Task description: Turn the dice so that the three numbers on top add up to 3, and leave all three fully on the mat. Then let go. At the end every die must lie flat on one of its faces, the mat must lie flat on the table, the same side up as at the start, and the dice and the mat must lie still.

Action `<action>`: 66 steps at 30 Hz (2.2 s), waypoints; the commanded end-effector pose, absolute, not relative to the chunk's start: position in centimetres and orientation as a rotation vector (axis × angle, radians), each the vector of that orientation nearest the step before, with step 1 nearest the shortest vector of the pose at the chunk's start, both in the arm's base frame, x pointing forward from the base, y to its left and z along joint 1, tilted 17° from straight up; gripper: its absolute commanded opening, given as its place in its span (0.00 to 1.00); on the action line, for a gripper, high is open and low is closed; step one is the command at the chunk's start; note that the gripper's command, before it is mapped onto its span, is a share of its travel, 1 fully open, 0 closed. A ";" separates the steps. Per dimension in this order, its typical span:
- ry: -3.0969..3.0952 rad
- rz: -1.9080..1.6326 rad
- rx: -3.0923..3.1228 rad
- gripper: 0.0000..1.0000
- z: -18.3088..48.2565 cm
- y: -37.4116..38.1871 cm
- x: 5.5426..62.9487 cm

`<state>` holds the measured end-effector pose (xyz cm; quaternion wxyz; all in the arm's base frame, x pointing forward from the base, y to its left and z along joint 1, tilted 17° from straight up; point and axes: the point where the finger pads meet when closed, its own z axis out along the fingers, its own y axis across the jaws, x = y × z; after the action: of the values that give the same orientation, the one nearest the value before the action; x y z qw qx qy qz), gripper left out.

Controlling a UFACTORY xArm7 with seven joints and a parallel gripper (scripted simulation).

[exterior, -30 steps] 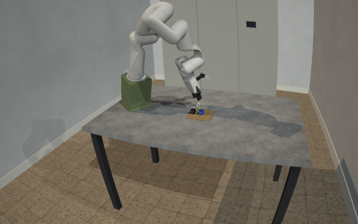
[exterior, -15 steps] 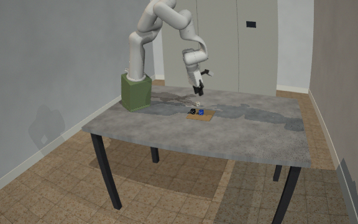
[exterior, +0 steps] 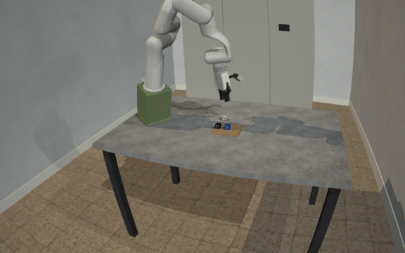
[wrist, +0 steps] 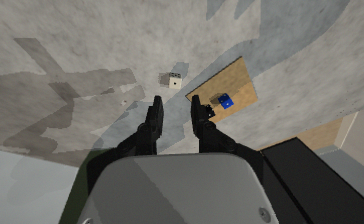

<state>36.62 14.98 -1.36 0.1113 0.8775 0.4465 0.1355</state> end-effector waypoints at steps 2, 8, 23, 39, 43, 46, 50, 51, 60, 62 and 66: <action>1.303 0.236 2.576 0.42 -0.7 15.6 36.6; 1.303 0.236 2.576 1.00 -0.7 15.6 36.6; 1.363 0.227 2.541 1.00 -0.7 15.5 36.6; 1.859 0.140 2.175 1.00 -1.3 15.2 36.6; 1.994 0.113 2.046 1.00 -1.4 15.1 36.6; 2.030 0.106 2.009 1.00 -1.4 15.1 36.6; 2.177 0.073 1.841 1.00 -1.6 15.0 36.6; 2.202 0.067 1.811 1.00 -1.7 15.0 36.6; 2.426 0.009 1.491 1.00 -2.0 14.8 36.6; 2.448 0.003 1.455 1.00 -2.0 14.8 36.6; 2.540 -0.025 1.290 1.00 -2.2 14.7 36.6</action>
<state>36.54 14.73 -2.11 0.1537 0.5123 0.8449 0.0069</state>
